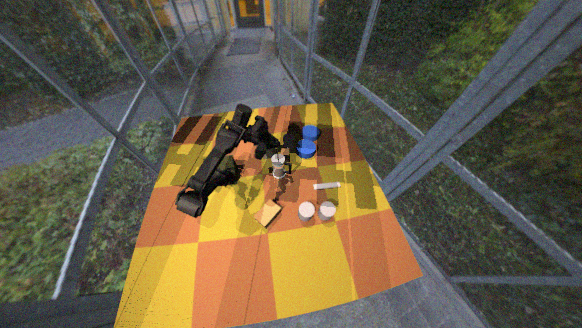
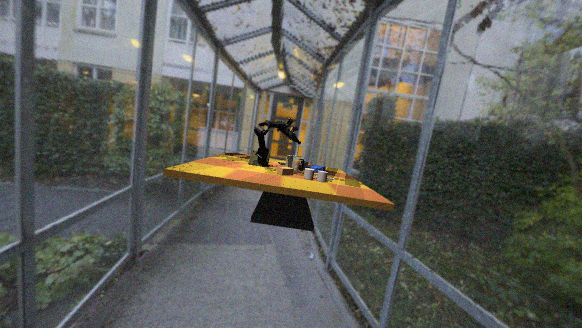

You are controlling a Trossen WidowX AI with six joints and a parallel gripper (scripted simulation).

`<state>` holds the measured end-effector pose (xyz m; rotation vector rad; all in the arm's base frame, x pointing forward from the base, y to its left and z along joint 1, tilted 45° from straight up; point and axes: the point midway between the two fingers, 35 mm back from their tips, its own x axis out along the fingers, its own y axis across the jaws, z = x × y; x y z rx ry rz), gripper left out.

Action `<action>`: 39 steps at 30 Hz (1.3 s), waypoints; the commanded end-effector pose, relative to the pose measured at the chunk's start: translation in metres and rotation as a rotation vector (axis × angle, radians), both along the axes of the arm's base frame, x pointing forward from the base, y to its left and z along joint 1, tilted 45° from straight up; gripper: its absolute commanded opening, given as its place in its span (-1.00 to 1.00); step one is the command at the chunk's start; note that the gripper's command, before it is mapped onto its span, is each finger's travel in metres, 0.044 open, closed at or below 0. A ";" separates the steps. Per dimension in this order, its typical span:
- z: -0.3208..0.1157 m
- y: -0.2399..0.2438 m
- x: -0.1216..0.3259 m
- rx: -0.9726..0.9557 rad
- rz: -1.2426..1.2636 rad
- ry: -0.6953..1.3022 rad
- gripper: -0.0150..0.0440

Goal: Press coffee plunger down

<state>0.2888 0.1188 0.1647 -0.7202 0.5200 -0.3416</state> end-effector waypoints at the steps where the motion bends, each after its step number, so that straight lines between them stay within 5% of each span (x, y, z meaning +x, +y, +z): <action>1: -0.004 -0.003 0.000 0.000 0.000 0.005 -0.11; 39: -0.050 -0.045 0.002 0.003 -0.001 0.008 -0.11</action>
